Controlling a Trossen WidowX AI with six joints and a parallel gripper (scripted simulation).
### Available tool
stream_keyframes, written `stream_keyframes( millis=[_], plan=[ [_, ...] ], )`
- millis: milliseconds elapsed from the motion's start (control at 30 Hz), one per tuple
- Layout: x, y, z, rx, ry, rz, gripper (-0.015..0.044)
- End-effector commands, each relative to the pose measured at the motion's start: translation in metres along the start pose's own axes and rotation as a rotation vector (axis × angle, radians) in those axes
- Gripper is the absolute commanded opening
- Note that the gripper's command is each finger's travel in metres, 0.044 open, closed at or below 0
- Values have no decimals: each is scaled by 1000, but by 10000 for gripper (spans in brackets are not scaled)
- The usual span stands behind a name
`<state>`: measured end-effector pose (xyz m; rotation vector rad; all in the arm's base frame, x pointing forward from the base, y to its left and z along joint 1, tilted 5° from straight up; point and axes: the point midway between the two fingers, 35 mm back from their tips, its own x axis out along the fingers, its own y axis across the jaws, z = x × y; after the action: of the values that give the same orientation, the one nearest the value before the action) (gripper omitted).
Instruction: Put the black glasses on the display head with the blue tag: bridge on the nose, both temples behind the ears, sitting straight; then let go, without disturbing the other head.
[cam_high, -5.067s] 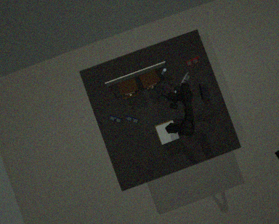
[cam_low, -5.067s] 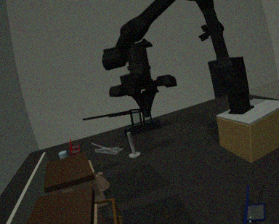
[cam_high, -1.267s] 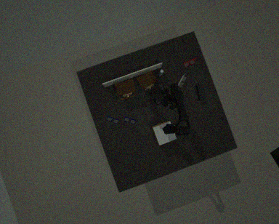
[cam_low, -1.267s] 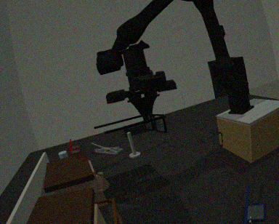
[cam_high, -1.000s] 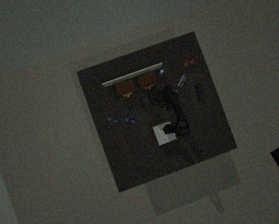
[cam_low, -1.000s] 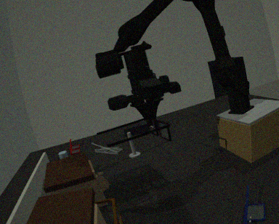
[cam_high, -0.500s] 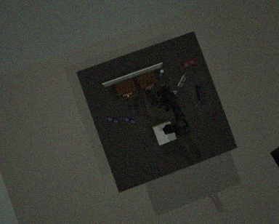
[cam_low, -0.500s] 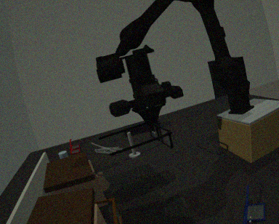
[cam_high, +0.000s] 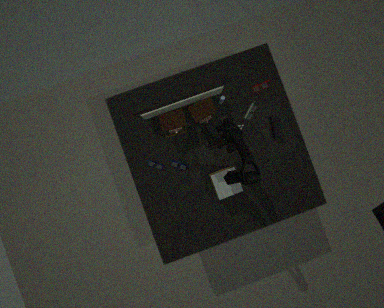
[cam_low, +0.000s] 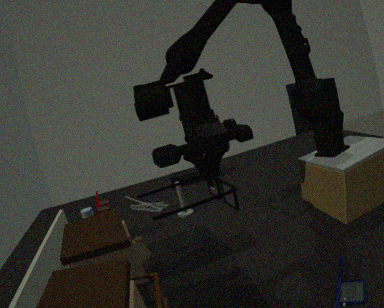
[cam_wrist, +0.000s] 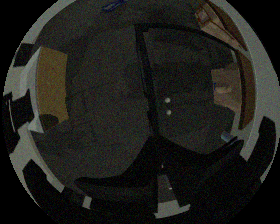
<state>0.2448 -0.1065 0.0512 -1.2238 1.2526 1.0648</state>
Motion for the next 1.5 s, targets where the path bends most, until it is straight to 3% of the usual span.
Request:
stream_keyframes(
  millis=[0,1467],
  plan=[
    [5,1,1,-4,-7,3,0],
    [33,-9,4,-4,5,-7,0]
  ],
)
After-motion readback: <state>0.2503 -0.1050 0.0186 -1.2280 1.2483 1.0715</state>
